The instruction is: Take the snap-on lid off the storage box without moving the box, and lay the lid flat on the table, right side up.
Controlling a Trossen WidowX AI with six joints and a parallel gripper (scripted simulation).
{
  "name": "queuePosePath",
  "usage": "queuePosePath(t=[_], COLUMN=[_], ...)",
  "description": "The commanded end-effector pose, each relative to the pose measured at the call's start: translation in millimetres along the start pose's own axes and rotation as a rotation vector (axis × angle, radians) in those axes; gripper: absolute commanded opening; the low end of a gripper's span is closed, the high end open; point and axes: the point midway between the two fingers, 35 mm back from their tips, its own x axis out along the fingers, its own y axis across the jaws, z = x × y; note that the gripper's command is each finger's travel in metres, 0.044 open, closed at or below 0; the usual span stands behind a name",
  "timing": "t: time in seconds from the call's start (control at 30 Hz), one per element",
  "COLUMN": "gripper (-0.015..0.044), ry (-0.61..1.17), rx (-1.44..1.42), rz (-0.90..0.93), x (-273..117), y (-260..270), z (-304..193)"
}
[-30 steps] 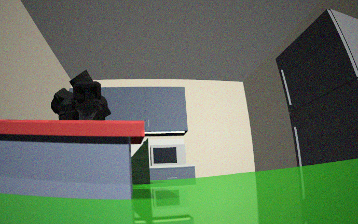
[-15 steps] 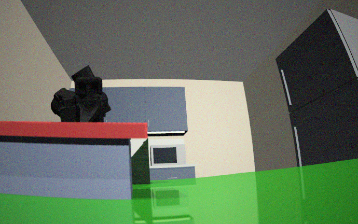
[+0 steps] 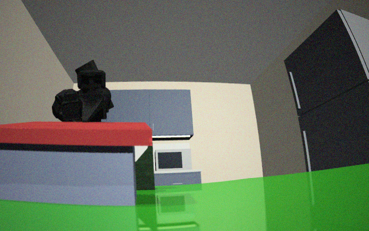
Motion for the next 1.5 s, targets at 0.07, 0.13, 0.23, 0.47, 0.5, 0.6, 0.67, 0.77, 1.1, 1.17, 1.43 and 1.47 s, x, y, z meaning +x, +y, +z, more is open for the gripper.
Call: queuePosePath(t=[0.07, 0.13, 0.23, 0.47, 0.5, 0.6, 0.67, 0.77, 1.1, 1.17, 1.43, 1.47], gripper=[0.0, 0.0, 0.0, 0.0, 0.0, 0.0, 0.0, 0.0, 0.0, 0.0, 0.0, 0.0], ry=[-0.001, -0.001, -0.001, -0.001, -0.001, -0.001, -0.001, -0.001, -0.001, -0.001, -0.001, -0.001], rx=[0.006, 0.006, 0.006, 0.006, 0.006, 0.006, 0.006, 0.007, 0.007, 0.007, 0.007, 0.007], rz=[0.008, 0.008, 0.008, 0.008, 0.008, 0.008, 0.008, 0.008, 0.008, 0.008, 0.008, 0.008], x=[-3.5, -4.2, -5.3, -7.3, -7.5, -8.2, -8.5, -8.8, -9.0, -8.7, -11.4, -12.2], y=[12.2, 15.0, 19.2, 29.5, 31.0, 35.6, 38.7, 43.6, 60.6, 64.3, 75.5, 76.6], z=[0.8, 0.8, 0.8, 0.8, 0.8, 0.8, 0.8, 0.9, 1.0, 1.0, 1.1, 1.0])
